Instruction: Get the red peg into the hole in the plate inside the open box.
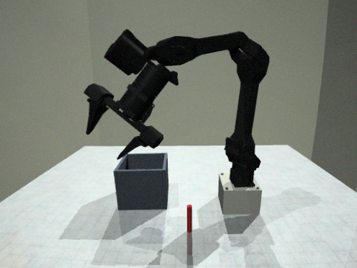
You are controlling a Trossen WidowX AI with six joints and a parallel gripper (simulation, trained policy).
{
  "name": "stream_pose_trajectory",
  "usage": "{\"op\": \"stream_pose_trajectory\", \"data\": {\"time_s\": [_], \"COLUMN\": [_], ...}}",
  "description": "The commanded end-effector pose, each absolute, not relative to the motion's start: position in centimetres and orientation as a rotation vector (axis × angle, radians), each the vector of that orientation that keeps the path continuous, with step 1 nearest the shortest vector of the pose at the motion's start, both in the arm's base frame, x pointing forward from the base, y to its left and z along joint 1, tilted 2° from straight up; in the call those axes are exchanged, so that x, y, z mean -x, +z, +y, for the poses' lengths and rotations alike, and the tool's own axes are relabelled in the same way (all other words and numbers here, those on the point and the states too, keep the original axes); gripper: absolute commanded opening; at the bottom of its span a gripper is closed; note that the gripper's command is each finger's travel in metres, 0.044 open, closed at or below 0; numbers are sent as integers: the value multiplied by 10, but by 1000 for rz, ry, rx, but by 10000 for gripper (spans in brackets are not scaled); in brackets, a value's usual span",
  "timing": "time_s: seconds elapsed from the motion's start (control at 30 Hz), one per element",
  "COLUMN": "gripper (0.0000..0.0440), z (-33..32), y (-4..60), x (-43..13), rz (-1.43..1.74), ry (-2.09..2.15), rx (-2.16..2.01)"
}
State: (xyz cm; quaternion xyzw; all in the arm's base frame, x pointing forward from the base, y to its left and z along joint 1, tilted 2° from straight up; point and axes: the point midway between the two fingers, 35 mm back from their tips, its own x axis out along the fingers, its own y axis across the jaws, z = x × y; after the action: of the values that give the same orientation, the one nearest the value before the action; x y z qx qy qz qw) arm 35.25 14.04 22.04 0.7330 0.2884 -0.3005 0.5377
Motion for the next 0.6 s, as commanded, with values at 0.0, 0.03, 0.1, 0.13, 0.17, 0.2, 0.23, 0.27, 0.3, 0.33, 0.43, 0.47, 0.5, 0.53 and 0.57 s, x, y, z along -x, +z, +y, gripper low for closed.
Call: {"op": "stream_pose_trajectory", "data": {"time_s": [0.0, 0.03, 0.1, 0.13, 0.17, 0.2, 0.23, 0.27, 0.3, 0.33, 0.43, 0.47, 0.5, 0.53, 0.57], "gripper": [415, 414, 414, 414, 415, 416, 418, 420, 423, 426, 437, 440, 440, 440, 440], "z": [143, 143, 143, 142, 142, 142, 141, 141, 140, 140, 139, 138, 137, 137, 136], "y": [209, 205, 197, 193, 190, 186, 183, 179, 176, 172, 162, 159, 156, 153, 150], "x": [-328, -323, -312, -306, -301, -296, -291, -286, -281, -276, -262, -257, -252, -248, -244], "rz": [782, 806, 852, 874, 896, 918, 939, 960, 981, 1002, 1063, 1082, 1101, 1119, 1136], "ry": [-746, -757, -780, -792, -803, -814, -825, -836, -847, -858, -890, -900, -910, -921, -931], "rx": [-1666, -1645, -1603, -1582, -1561, -1541, -1520, -1500, -1480, -1459, -1400, -1380, -1361, -1342, -1323]}}
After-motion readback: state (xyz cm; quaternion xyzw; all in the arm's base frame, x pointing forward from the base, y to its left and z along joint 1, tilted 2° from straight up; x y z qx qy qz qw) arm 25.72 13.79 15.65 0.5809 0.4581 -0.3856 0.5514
